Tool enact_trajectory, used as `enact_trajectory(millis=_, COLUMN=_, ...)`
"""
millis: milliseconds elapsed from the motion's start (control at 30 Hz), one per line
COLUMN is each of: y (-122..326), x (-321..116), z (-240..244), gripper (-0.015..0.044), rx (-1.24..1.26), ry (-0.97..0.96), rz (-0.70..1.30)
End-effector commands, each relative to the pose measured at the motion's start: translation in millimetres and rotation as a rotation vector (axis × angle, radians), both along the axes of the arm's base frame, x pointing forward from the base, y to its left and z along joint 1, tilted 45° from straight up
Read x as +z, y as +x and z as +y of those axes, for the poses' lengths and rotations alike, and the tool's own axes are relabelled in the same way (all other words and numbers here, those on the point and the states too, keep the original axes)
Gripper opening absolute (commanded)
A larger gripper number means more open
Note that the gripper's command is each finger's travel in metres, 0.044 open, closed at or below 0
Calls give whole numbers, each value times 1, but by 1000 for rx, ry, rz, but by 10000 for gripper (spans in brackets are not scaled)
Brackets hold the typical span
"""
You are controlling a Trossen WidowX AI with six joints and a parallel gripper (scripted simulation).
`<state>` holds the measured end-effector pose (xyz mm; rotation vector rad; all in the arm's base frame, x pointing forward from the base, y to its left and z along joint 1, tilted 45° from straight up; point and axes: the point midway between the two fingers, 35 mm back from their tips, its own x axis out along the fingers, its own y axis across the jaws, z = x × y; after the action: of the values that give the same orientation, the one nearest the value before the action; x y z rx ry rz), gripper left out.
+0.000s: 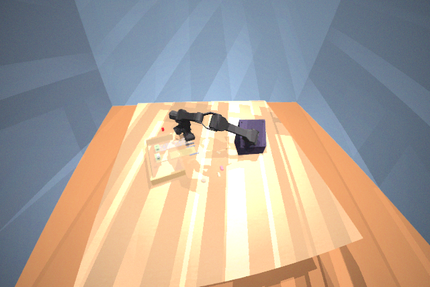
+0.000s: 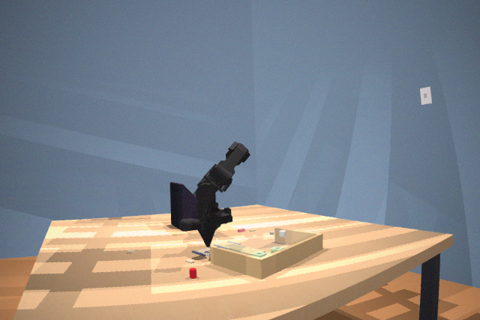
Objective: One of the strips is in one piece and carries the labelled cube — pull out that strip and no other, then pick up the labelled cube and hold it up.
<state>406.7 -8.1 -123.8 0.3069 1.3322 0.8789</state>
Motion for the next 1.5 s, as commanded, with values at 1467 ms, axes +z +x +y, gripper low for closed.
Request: enact_trajectory(millis=1467, y=-4, x=-13, z=12, gripper=0, rx=-4, ry=6, rz=10)
